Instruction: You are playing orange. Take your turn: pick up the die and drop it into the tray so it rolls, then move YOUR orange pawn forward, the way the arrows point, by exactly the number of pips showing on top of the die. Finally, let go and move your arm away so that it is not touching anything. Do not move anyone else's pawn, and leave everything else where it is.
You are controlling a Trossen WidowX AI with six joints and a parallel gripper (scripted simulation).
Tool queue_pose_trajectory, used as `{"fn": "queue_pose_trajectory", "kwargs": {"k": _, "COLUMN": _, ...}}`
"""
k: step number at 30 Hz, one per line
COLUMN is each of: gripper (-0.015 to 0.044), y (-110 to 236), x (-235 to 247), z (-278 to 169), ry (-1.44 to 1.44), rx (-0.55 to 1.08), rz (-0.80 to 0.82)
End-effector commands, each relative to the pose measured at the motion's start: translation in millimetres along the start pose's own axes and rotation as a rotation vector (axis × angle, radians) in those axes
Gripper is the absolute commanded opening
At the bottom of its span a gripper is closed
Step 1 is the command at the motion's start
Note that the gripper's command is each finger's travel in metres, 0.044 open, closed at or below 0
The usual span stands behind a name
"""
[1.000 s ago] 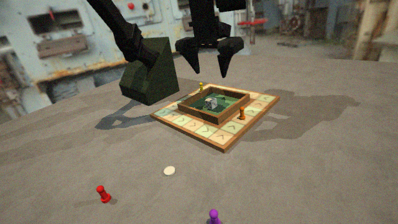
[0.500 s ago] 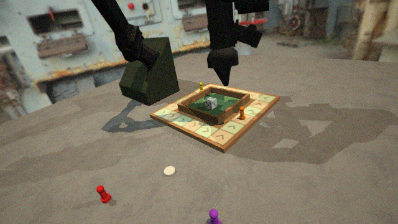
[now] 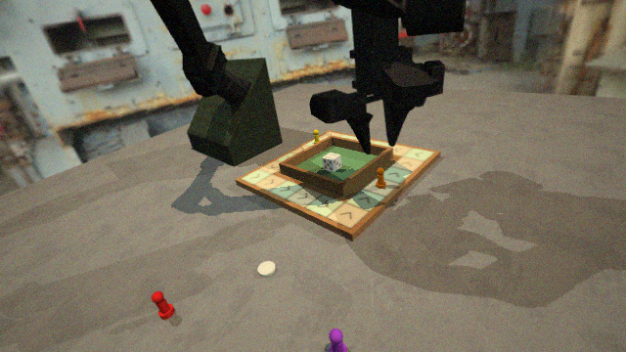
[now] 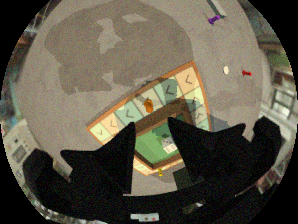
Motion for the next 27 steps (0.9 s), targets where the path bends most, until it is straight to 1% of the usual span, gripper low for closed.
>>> {"fn": "queue_pose_trajectory", "kwargs": {"k": 1, "gripper": 0.0200, "y": -0.1, "x": 0.1, "z": 2.6, "ry": -0.064, "rx": -0.008, "rz": -0.005}}
{"fn": "queue_pose_trajectory", "kwargs": {"k": 5, "gripper": 0.0200, "y": -1.3, "x": 0.1, "z": 2.7, "ry": -0.064, "rx": -0.008, "rz": -0.005}}
{"fn": "queue_pose_trajectory", "kwargs": {"k": 8, "gripper": 0.0200, "y": -14.0, "x": -0.1, "z": 2.7, "ry": -0.064, "rx": -0.008, "rz": -0.006}}
{"fn": "queue_pose_trajectory", "kwargs": {"k": 27, "gripper": 0.0200, "y": -40.9, "x": -0.3, "z": 3.0, "ry": -0.064, "rx": -0.008, "rz": -0.006}}
Point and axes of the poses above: the point midway between the two fingers, 35 mm back from their tips, its own y axis back along the fingers, its own x axis across the jaws, z = x × y, the point moved 4 cm from there along y, back along the fingers, and after that the axes turned 5 degrees about -y, right-handed, at the moved point
